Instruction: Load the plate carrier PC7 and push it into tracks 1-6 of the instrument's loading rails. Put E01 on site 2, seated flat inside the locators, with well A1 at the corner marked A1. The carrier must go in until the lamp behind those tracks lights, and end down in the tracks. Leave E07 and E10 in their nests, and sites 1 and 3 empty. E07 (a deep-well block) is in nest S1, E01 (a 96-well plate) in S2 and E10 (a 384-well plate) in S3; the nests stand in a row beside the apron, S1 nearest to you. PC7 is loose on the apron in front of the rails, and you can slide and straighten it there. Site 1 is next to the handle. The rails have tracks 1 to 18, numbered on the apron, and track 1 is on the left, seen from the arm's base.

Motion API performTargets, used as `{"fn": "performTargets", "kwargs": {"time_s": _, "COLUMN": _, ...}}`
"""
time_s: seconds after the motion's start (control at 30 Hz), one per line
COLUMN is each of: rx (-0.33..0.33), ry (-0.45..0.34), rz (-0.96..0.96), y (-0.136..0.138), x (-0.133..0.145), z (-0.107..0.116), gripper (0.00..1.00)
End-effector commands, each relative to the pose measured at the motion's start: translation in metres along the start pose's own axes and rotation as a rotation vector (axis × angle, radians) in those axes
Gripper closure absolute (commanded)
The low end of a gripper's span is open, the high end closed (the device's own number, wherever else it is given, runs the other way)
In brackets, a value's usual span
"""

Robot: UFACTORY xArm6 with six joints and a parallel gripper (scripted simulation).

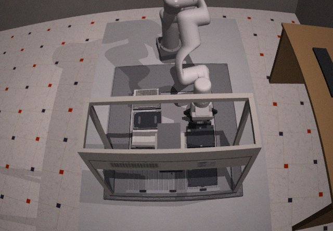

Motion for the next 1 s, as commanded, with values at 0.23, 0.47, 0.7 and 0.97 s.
{"fn": "performTargets", "kwargs": {"time_s": 0.23, "rx": -0.001, "ry": 0.004, "rz": 0.000, "y": 0.0002, "x": -0.0072, "z": 0.0017, "gripper": 0.18}}
{"fn": "performTargets", "kwargs": {"time_s": 0.47, "rx": -0.001, "ry": 0.004, "rz": 0.000, "y": 0.0004, "x": -0.0096, "z": 0.0017, "gripper": 0.18}}
{"fn": "performTargets", "kwargs": {"time_s": 0.7, "rx": -0.001, "ry": 0.004, "rz": 0.000, "y": 0.0006, "x": -0.0112, "z": 0.0017, "gripper": 0.18}}
{"fn": "performTargets", "kwargs": {"time_s": 0.97, "rx": -0.001, "ry": 0.004, "rz": 0.000, "y": 0.0008, "x": -0.0139, "z": 0.0017, "gripper": 0.18}}
Point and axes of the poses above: the point where the finger pads meet when closed, its own z axis back along the fingers, its own y axis across the jaws, x = y × z, the point moved 6 cm from there along z, back along the fingers, and after that the axes turned 5 degrees about z, right-handed, at the moved point
